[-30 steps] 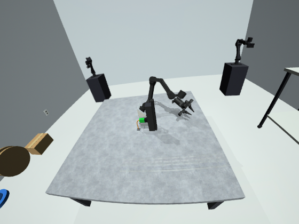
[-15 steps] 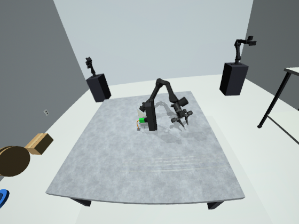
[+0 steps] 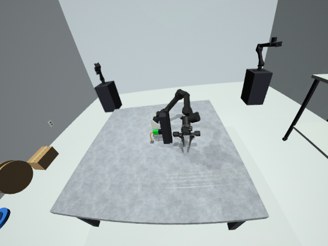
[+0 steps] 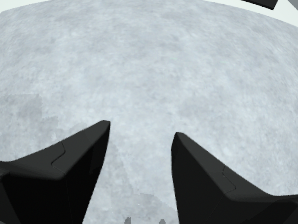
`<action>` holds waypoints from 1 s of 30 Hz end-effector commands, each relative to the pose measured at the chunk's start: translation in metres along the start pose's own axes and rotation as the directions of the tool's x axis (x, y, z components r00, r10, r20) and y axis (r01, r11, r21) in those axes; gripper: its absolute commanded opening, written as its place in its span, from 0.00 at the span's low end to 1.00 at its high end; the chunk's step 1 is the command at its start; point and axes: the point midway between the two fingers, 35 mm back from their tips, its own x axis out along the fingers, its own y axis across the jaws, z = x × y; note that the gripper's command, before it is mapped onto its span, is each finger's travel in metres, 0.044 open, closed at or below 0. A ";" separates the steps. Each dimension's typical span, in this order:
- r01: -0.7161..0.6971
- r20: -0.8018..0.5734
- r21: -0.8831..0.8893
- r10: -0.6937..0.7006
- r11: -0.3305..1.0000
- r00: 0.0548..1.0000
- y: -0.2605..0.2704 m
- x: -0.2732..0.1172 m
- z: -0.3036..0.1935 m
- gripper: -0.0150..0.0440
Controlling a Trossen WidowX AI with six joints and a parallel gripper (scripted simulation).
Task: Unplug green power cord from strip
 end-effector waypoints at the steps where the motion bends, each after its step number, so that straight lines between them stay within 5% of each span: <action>1: 0.072 0.007 0.041 -0.072 0.997 0.997 -0.028 0.005 0.029 0.53; 17: 0.352 -0.079 0.319 -0.346 0.880 0.935 -0.172 -0.016 0.108 0.53; 24: 0.562 -0.312 0.454 -0.467 0.692 0.827 -0.254 -0.054 0.079 0.53; 30: 0.729 -0.649 0.569 -0.336 0.381 0.682 -0.302 -0.089 0.009 0.53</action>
